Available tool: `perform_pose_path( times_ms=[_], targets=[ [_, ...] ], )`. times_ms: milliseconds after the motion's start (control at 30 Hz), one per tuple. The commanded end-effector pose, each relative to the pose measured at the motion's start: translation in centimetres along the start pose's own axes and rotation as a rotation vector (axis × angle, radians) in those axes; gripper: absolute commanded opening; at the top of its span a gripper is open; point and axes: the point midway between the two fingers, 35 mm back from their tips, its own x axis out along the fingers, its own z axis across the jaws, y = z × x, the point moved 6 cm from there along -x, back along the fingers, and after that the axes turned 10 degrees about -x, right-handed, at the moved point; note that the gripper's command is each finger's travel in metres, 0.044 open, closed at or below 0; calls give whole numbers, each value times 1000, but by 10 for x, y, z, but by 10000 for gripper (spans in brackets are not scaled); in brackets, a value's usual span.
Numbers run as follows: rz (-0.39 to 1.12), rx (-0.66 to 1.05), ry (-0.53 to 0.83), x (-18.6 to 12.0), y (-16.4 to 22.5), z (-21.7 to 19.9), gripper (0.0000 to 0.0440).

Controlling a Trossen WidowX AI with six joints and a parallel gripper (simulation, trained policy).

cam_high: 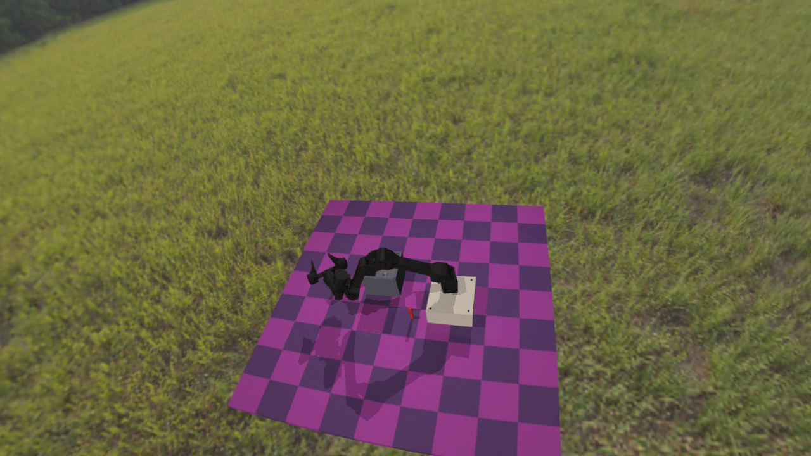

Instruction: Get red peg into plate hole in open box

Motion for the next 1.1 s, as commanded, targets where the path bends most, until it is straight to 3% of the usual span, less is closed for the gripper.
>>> perform_pose_path(
  times_ms=[0,67,533,1067],
  targets=[
    [-2,-23,26,-2,0,-5,416],
    [-4,-65,82,-8,2,-15,440],
    [-5,-392,443,-54,17,-71,440],
    [46,-797,820,-104,25,-104,440]
  ],
)
